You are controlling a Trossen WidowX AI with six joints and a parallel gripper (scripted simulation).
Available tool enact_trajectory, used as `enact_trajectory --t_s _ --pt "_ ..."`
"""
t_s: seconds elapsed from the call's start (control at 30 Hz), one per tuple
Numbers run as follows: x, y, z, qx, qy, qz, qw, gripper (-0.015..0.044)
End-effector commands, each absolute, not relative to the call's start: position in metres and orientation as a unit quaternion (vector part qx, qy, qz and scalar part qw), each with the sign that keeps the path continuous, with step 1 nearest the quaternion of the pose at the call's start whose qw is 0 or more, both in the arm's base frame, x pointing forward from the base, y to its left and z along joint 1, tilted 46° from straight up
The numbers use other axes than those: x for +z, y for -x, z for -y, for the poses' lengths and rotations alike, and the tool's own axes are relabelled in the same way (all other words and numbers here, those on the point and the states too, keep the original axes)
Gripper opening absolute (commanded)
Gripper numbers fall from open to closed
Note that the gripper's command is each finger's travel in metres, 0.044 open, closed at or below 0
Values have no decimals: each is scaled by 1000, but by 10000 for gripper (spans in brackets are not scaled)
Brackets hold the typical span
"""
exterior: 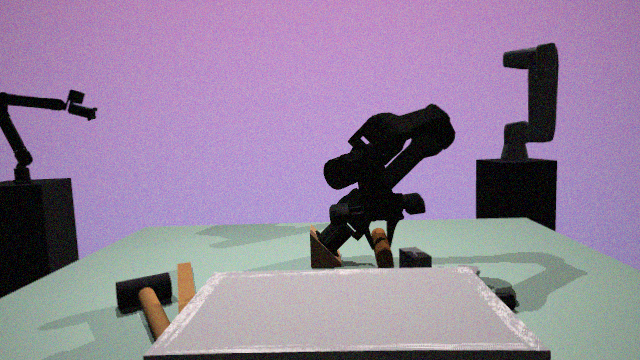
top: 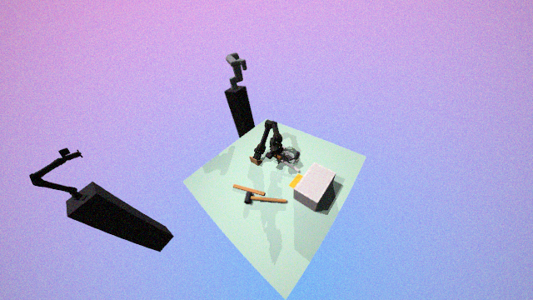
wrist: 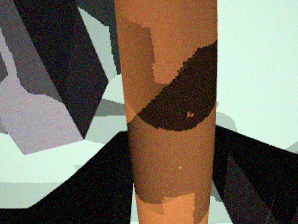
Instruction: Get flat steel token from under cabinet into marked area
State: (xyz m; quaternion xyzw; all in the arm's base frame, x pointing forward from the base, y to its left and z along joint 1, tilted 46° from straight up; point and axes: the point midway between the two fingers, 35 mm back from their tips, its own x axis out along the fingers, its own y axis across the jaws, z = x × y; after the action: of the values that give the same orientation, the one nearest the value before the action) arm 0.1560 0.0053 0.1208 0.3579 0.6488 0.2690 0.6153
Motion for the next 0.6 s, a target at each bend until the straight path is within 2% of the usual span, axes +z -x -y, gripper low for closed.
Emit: enact_trajectory --t_s 0.0,0.57 --pt "121 -156 -5 271 -358 -645 619 0" --pt "119 -153 -7 274 -359 -646 615 0"
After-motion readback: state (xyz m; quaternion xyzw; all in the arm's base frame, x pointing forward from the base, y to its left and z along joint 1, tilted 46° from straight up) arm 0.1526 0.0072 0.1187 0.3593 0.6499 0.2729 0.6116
